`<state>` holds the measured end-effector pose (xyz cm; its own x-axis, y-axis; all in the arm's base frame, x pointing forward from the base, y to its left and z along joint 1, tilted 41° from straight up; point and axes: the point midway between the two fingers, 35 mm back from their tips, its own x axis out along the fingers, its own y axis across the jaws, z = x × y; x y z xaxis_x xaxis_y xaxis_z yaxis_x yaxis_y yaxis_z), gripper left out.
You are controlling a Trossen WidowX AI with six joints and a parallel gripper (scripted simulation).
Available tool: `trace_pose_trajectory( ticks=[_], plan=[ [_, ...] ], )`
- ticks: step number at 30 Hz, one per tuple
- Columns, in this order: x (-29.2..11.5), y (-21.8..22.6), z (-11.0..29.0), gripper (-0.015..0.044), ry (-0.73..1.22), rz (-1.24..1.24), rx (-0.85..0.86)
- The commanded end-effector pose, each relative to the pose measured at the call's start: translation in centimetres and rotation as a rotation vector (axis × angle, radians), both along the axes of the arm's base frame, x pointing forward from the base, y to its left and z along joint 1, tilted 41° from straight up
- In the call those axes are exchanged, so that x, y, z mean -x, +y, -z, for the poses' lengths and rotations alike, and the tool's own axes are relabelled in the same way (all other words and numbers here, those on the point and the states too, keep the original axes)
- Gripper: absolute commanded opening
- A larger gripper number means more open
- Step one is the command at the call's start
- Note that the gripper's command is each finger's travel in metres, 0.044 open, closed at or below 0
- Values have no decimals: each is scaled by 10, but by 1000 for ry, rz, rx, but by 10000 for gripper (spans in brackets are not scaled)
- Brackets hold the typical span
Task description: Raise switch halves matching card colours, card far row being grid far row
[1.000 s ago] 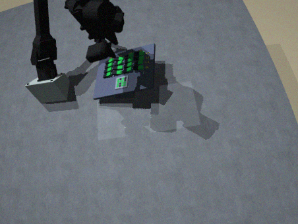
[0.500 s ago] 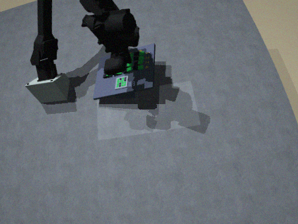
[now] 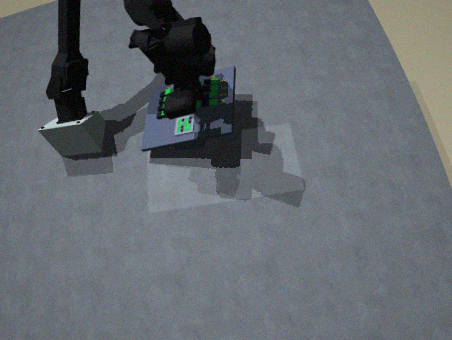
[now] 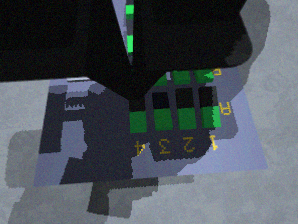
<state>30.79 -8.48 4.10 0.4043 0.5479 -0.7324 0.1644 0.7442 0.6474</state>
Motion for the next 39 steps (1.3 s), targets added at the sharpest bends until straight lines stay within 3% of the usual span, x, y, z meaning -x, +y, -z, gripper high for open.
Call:
trace_pose_trajectory(
  ticks=[1,39],
  plan=[
    [-1,5,6,0,4,1,-9],
    [-4,9,10,0,4,1,-9]
  ],
)
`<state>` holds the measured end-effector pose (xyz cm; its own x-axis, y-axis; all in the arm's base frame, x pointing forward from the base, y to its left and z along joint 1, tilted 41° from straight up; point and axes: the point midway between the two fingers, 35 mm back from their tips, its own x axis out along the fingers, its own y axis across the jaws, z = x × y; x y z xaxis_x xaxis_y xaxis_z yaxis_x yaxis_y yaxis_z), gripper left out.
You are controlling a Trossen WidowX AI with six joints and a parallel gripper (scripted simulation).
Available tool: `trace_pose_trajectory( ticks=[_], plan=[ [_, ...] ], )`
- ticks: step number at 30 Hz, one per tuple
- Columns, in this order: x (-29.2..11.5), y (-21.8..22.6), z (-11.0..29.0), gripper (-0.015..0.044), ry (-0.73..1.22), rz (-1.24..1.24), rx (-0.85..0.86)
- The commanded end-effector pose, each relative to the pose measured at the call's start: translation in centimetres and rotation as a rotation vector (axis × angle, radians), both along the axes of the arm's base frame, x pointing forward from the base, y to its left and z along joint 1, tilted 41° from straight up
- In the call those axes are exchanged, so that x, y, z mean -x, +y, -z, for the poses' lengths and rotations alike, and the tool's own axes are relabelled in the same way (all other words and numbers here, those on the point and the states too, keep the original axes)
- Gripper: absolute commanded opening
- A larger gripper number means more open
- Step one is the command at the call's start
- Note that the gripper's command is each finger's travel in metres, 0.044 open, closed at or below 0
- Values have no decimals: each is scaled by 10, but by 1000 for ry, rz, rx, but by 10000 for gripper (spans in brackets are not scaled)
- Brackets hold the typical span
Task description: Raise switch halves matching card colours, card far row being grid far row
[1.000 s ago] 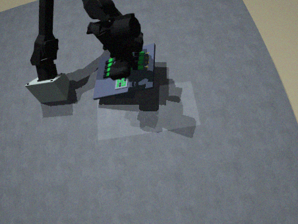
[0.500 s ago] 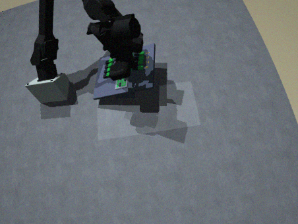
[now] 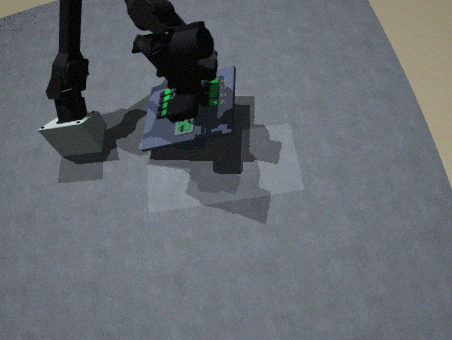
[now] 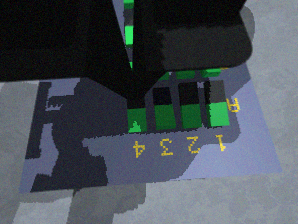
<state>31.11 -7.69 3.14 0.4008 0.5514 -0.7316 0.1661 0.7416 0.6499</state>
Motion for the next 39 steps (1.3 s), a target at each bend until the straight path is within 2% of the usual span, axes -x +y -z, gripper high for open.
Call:
trace_pose_trajectory(
  ticks=[1,31,37,39],
  plan=[
    [0,1,0,0,0,2,-5],
    [-2,3,3,0,-1,2,-5],
    [21,-33,-42,0,21,-14,-6],
    [22,-34,-44,0,21,-15,-7]
  ],
)
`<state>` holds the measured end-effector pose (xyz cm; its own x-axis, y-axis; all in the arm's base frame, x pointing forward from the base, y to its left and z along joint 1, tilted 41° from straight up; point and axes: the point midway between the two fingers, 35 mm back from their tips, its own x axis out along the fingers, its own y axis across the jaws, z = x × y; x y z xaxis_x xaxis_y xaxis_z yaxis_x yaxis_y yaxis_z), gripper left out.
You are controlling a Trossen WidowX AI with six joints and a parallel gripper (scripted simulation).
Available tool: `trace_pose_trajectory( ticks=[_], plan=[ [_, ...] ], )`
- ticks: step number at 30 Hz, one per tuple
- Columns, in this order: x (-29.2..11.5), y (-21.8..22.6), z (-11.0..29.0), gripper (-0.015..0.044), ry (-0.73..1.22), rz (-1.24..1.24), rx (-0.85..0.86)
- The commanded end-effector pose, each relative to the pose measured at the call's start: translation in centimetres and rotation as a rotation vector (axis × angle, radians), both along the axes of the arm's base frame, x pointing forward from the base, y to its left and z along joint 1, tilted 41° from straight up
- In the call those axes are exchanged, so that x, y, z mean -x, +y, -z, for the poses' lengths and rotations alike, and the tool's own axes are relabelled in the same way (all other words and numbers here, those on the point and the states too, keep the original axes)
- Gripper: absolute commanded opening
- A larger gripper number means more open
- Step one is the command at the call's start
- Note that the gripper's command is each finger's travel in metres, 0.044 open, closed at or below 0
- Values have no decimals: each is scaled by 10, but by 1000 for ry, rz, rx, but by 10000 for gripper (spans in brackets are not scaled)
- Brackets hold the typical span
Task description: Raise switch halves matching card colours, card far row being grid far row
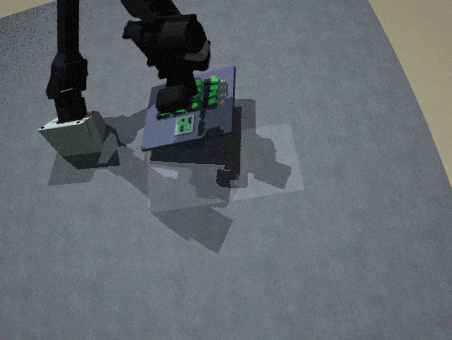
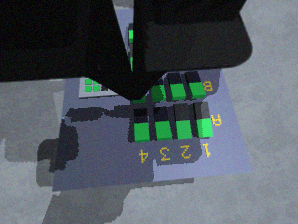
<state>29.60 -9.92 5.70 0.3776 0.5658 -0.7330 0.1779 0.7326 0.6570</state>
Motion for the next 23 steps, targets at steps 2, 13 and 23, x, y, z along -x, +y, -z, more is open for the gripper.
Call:
trace_pose_trajectory(
  ticks=[2,13,23],
  plan=[
    [7,-12,-18,0,-5,-7,8],
    [50,25,-34,0,-2,-7,6],
    [50,25,-34,0,-2,-7,6]
  ],
)
